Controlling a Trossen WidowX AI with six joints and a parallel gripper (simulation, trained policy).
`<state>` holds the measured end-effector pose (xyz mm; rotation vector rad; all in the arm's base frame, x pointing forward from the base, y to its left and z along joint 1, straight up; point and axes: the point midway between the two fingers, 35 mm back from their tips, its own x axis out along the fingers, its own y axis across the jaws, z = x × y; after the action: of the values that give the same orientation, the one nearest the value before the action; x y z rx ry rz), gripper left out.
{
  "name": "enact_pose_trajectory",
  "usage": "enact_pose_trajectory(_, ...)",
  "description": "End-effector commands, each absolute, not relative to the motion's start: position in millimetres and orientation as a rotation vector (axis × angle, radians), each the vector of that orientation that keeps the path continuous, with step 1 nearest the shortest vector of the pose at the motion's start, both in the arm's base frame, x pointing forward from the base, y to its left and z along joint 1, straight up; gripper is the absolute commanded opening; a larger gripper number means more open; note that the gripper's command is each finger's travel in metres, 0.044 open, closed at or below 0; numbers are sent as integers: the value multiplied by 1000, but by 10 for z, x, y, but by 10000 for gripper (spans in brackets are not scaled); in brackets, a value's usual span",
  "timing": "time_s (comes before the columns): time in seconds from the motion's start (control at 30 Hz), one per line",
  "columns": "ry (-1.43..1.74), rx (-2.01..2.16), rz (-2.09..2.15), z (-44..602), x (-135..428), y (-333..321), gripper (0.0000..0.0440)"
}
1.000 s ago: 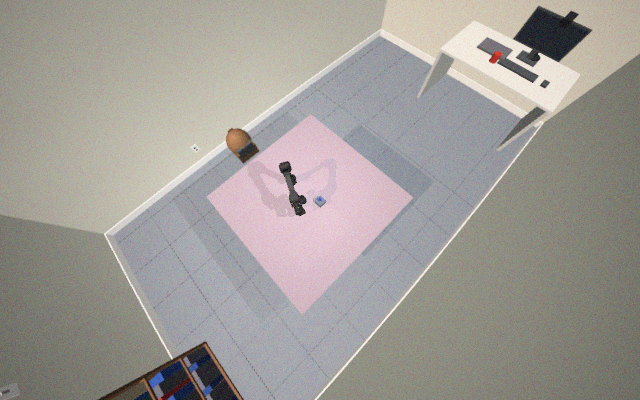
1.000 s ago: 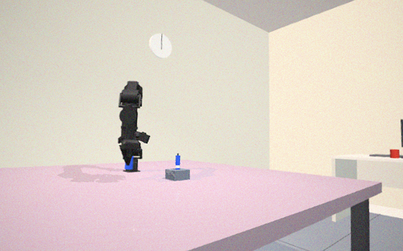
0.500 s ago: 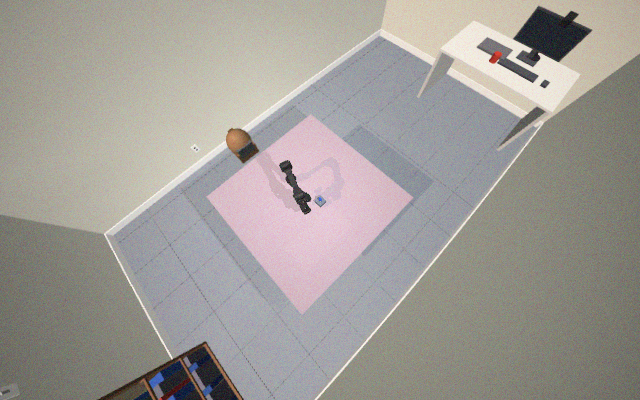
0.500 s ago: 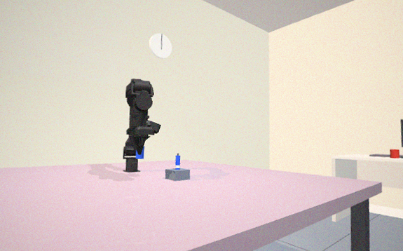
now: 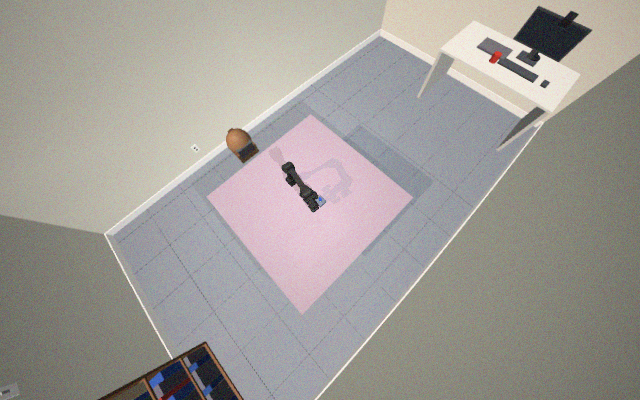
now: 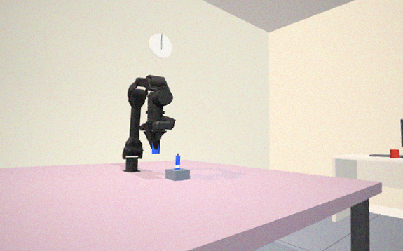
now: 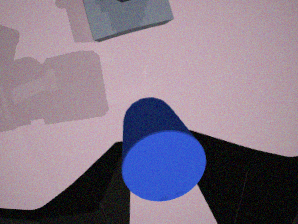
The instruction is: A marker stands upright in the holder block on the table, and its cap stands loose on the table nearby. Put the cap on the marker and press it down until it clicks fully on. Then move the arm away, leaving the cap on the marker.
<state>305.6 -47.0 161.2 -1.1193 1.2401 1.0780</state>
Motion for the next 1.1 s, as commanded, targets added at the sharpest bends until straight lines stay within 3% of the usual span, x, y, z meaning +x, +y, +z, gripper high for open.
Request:
enact_pose_trajectory(0.0,1229,-1120,1089,1645,3120,-349,25)
enact_pose_trajectory(0.43,1208,-1148,1148,1729,3246,169,0)
enact_pose_trajectory(1.07,1240,-1160,1226,1643,3198,482,0)
